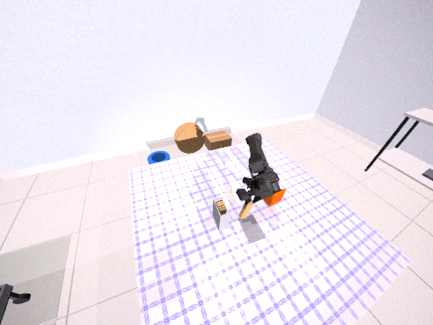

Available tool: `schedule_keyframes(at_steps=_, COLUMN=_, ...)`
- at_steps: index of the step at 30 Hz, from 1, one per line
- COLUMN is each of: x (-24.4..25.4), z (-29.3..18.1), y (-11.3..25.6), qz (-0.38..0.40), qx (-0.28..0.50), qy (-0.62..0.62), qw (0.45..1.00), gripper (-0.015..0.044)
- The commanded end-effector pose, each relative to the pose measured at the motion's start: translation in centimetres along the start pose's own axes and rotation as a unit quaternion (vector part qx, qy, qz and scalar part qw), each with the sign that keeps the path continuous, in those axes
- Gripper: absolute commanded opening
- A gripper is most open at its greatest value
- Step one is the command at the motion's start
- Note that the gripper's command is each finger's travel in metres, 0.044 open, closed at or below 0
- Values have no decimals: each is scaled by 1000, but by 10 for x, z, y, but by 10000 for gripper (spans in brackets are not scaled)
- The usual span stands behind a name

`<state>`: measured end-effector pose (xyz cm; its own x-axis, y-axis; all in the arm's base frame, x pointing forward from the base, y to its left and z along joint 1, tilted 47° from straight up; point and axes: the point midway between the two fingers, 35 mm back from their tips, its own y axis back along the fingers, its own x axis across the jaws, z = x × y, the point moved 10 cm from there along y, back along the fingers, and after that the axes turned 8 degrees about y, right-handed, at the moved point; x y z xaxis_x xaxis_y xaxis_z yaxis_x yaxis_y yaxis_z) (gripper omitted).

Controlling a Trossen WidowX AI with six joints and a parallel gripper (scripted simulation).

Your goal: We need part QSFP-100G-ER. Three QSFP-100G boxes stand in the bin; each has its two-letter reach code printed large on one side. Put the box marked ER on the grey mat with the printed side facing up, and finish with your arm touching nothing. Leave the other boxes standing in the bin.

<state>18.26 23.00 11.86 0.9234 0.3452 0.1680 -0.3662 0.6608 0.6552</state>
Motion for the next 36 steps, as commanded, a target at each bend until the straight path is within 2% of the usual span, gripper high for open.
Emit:
schedule_keyframes(at_steps=1, x=10, z=1, y=-2, qz=1, qx=-1, qy=3, qw=1000, gripper=151)
schedule_keyframes(at_steps=36, x=68, z=18, y=-13, qz=3, qx=-2, qy=6, qw=1000, gripper=151)
